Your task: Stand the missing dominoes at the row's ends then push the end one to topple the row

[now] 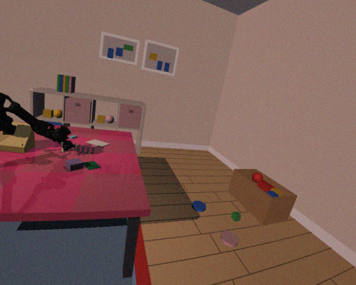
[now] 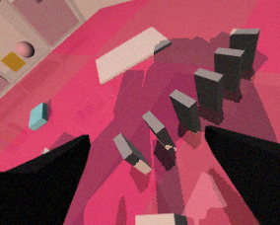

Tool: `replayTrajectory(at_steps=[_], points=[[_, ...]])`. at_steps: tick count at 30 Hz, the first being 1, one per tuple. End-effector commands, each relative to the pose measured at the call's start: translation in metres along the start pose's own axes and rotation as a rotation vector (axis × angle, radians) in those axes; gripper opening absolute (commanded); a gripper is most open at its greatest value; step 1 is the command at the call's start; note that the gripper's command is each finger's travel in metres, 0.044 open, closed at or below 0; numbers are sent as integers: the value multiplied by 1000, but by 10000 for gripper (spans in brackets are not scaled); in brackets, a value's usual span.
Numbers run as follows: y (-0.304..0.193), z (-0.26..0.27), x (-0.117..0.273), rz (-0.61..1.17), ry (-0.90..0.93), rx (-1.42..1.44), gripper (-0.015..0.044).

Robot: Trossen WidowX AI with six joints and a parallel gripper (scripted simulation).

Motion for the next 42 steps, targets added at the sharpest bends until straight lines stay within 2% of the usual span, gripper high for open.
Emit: replayTrajectory(at_steps=[1,4,7,11,13,28,35,42], points=[[29,-8,-4,207,8,-41,440],[42,0,-8,368,41,-58,440],[61,14,-8,616,51,-43,440],[94,32,3,945,-44,75,440],[106,36,8,1028,-97,132,440],[107,37,7,1038,-104,140,440],[57,27,-22,1039,-106,141,440],[50,26,-25,1040,-106,141,440]])
Point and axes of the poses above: the point midway between the two fingers, 35 mm back from their tips, its own x axis back along the fingers, its own z axis across the jaws, y = z × x, the point moved 8 cm from there along x, back along the fingers, and after that the axes turned 14 degrees about x, right-handed, at the moved point
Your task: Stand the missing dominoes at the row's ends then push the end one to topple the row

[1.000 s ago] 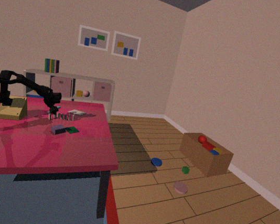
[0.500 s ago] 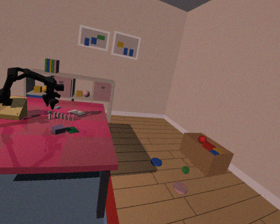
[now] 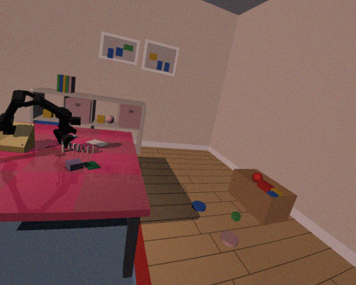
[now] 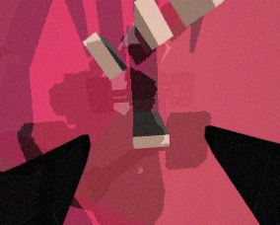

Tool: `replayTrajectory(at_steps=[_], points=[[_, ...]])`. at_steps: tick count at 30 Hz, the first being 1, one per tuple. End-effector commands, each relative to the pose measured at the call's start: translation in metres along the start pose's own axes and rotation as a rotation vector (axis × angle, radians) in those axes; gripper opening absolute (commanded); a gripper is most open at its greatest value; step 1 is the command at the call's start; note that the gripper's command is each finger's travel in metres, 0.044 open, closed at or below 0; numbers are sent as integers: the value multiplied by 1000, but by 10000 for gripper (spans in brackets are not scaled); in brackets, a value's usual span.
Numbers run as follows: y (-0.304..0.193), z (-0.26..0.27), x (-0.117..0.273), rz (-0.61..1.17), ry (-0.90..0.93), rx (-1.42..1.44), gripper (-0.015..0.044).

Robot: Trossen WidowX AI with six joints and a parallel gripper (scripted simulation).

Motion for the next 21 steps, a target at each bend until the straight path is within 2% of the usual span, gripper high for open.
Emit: replayTrajectory(at_steps=[1,9,21], points=[[0,0,-6,1,-8,5,440],[-1,0,-17,2,-8,5,440],[-1,0,-17,2,-8,5,125]])
Point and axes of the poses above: the point midway between the two fingers, 35 mm back from their tips, its own x axis back along the fingers, its own z axis across the jaws, y = z × x, the point moved 8 cm from there along x, back along the fingers, and after that the axes turned 14 degrees about x, right-handed, at the moved point
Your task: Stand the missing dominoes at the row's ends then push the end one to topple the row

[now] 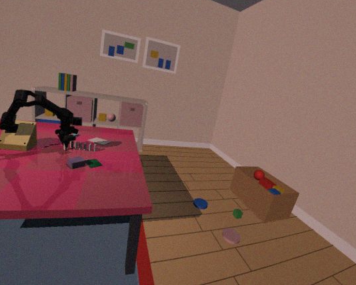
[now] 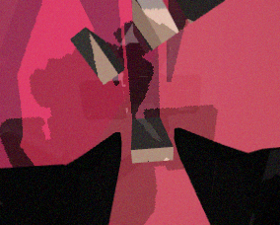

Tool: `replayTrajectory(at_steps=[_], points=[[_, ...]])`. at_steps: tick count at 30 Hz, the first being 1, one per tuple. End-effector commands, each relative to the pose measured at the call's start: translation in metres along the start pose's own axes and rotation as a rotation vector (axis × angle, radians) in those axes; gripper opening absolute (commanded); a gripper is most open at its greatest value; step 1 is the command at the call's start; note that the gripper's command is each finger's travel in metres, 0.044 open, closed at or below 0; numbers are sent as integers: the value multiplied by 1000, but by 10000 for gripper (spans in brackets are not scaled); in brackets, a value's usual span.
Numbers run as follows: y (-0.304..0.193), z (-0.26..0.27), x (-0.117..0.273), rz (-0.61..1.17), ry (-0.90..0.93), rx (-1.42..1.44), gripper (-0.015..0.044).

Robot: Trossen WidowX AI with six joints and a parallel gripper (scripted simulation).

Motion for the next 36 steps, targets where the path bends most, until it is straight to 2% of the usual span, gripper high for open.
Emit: replayTrajectory(at_steps=[1,11,13,18,20,28,36], points=[[0,0,-1,4,-3,5,107],[0,-1,2,3,-2,5,107],[4,-3,22,-3,0,5,107],[5,-3,107,-8,5,2,107],[2,0,129,-6,5,1,107],[2,1,135,-5,5,-13,107],[34,27,136,-5,7,-651,107]])
Point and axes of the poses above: the point midway between the two fingers, 35 mm back from their tips, its own x axis back along the fingers, its own z axis across the jaws, y = z × x, the point moved 8 cm from there along x, back along the fingers, and after that the axes turned 14 degrees about x, right-handed, at the moved point
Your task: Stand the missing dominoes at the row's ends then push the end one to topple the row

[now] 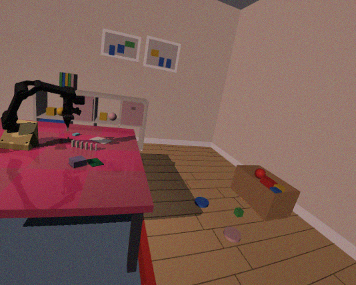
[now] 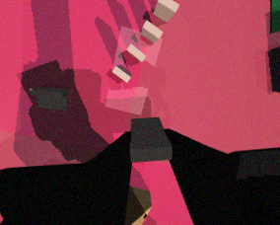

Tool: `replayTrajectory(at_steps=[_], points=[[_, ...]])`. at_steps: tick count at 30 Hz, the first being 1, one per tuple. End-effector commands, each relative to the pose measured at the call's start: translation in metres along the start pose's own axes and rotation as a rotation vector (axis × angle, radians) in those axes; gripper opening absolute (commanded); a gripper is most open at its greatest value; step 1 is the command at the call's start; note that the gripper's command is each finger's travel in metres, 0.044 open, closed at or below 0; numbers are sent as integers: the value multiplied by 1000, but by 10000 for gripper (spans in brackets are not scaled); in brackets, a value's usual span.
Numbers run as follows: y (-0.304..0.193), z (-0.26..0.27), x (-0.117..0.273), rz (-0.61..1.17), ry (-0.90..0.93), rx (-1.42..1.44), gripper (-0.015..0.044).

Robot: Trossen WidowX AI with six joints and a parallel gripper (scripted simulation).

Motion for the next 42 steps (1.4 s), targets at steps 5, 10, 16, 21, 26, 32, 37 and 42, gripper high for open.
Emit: replayTrajectory(at_steps=[5,10,16,21,26,32,37,42], points=[[23,42,2,0,3,-693,107],[23,43,2,0,3,-707,107],[23,43,2,0,3,-707,107],[24,43,-2,0,3,-707,107],[28,42,-32,-2,6,-707,107],[30,41,-68,-3,5,-707,107],[28,41,-98,-2,2,-708,107],[23,42,-125,0,-3,-708,107]])
Point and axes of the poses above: the point midway between the two fingers, 35 mm back from their tips, its own x axis back along the fingers, its own z axis across the jaws, y = z × x, the point moved 8 cm from there along x, back along the fingers, and after that the axes turned 14 degrees about x, right-handed, at the moved point
